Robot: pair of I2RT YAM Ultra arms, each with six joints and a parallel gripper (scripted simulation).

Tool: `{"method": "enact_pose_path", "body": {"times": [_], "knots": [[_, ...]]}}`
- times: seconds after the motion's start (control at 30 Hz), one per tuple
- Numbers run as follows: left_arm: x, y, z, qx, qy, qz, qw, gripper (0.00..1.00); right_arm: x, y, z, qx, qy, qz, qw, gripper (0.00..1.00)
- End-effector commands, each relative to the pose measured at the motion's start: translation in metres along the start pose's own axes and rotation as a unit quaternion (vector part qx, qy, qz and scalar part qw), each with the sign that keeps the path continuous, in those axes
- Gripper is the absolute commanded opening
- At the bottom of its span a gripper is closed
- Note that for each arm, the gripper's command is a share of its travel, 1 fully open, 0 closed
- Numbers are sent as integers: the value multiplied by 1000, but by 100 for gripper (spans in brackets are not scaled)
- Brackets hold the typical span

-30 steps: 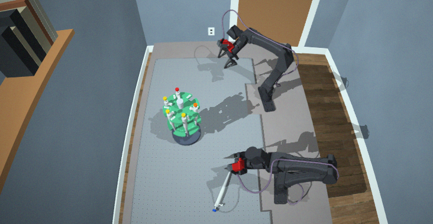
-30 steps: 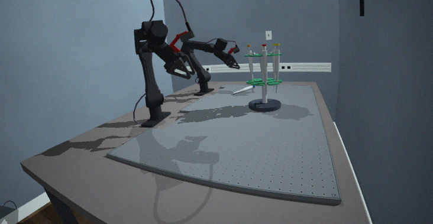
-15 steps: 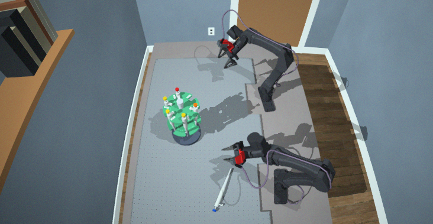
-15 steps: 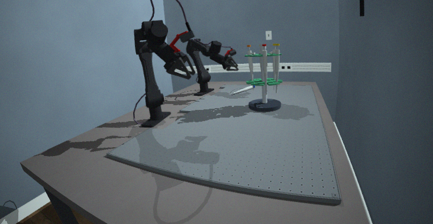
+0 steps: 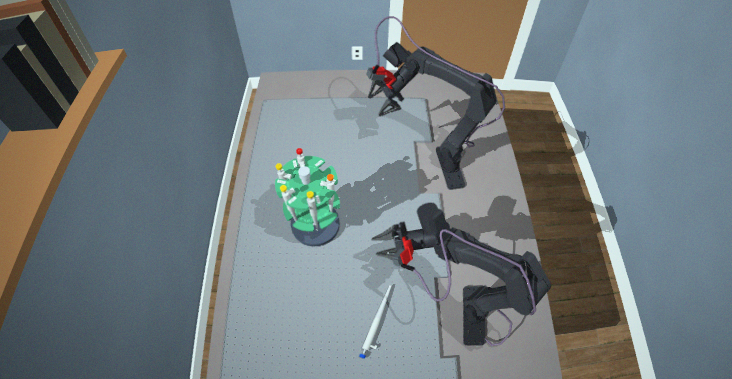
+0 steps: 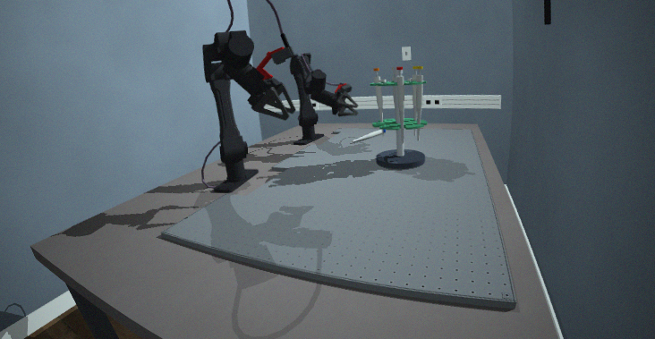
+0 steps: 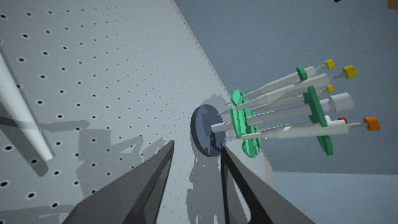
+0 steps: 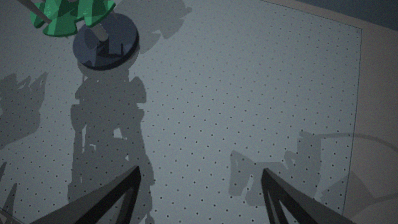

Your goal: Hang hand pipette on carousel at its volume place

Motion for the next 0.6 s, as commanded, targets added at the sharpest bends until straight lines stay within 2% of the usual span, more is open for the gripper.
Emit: {"method": "enact_pose_path", "body": {"times": [0.0, 0.3, 0.43, 0.57], "knots": [[-22, 0, 15, -37, 37, -18, 998, 49, -4, 6, 11, -19, 11, -7, 1000, 100], [-56, -10, -44, -99, 162, -43, 981, 49, -4, 6, 11, -19, 11, -7, 1000, 100], [-59, -11, -49, -99, 162, -43, 981, 49, -4, 6, 11, -19, 11, -7, 1000, 100], [-62, -10, -41, -104, 172, -46, 979, 49, -4, 6, 11, -19, 11, -7, 1000, 100]]}}
Point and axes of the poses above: on each arm, the point where the finger pads meet when closed, its own y axis back along the fingers, its own x axis across the jaws, z = x × y, the point moved 1 cm from there along y, back along the fingers, and after that the axes turned 1 degree about -y, right-handed, at the moved point
